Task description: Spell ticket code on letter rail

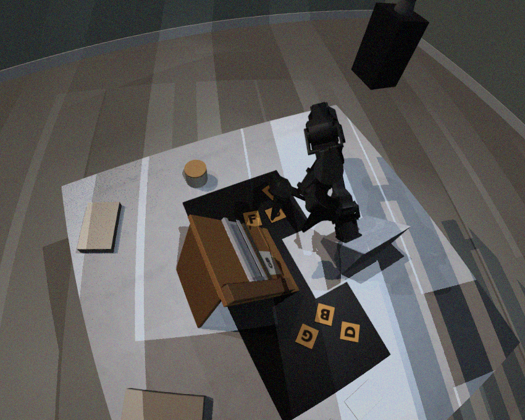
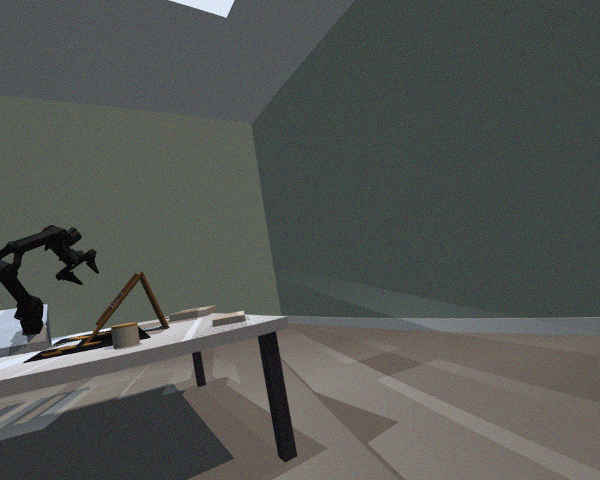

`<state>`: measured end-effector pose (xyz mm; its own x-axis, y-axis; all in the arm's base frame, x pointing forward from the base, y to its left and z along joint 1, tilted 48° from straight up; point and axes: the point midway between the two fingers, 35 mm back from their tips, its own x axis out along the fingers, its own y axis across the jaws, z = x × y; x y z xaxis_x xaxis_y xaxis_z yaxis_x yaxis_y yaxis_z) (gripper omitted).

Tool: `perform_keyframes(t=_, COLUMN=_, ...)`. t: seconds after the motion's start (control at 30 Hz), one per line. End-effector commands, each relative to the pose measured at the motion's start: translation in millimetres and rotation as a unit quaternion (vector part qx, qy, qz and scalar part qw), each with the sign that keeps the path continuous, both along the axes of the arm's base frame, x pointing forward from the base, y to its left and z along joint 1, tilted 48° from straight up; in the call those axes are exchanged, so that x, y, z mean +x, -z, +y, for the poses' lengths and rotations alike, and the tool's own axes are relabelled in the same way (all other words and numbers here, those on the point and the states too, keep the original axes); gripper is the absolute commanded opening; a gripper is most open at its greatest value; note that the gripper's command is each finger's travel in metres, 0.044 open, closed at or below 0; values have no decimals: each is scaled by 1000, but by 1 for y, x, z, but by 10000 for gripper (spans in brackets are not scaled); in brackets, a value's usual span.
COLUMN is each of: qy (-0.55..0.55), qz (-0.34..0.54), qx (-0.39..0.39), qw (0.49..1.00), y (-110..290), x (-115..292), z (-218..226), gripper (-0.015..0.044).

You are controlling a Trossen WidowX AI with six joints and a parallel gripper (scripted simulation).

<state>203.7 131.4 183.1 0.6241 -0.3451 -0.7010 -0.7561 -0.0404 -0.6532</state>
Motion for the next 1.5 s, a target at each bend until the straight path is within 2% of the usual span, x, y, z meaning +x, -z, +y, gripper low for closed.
perform_keyframes(t=0.0, qy=-145, qz=132, qx=-95, qw=976, y=-37, x=8, z=21, gripper=440)
perform_keyframes(t=0.7, qy=-163, qz=143, qx=-105, qw=971, y=-42, x=7, z=22, gripper=440)
perform_keyframes(t=1.0, qy=-243, qz=52, qx=-129, qw=960, y=-43, x=-40, z=-21, gripper=440)
perform_keyframes(t=1.4, qy=-245, qz=50, qx=-129, qw=960, y=-43, x=-40, z=-22, gripper=440)
perform_keyframes(t=1.47, qy=-233, qz=53, qx=-125, qw=963, y=-40, x=-37, z=-16, gripper=387)
